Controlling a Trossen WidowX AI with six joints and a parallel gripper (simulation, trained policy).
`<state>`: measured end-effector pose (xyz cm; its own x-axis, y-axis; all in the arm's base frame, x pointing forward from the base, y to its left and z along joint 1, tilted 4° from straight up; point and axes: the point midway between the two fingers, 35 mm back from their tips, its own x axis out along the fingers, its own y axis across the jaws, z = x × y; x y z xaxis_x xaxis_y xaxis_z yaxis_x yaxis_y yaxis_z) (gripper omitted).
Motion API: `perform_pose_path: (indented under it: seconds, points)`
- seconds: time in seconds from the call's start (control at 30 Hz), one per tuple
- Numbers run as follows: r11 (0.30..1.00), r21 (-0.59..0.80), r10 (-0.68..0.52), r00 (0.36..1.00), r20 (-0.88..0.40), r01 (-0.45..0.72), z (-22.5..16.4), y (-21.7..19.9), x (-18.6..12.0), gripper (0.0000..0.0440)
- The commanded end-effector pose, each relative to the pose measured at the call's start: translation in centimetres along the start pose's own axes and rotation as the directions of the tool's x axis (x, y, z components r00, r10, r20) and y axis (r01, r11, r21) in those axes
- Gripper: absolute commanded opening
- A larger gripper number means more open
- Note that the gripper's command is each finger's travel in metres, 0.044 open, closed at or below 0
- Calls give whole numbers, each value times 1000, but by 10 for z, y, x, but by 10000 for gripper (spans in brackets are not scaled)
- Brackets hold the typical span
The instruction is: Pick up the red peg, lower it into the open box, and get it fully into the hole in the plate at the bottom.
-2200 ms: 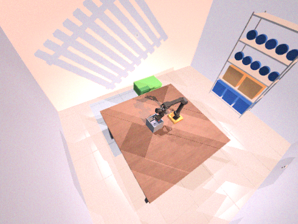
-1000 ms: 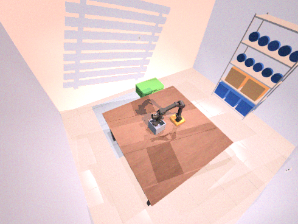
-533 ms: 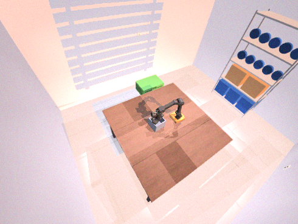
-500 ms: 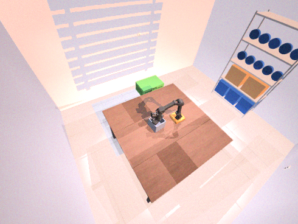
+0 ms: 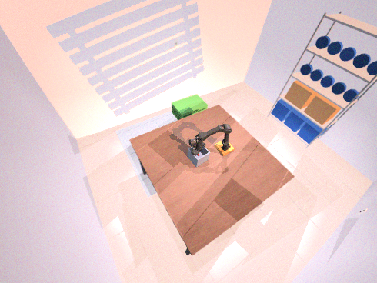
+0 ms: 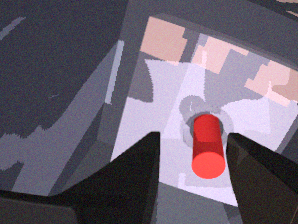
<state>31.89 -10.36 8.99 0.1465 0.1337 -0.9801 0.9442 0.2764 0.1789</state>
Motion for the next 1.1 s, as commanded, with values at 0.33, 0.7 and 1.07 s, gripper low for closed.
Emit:
perform_pose_path:
  seconds: [0.33,0.7,1.07]
  points:
    - [989,2,148,987,-58,-148,6,22,-38,206]
    - [969,-10,247,965,-91,-249,11,35,-65,255]
    - [937,-71,337,938,-84,-342,24,48,-97,256]
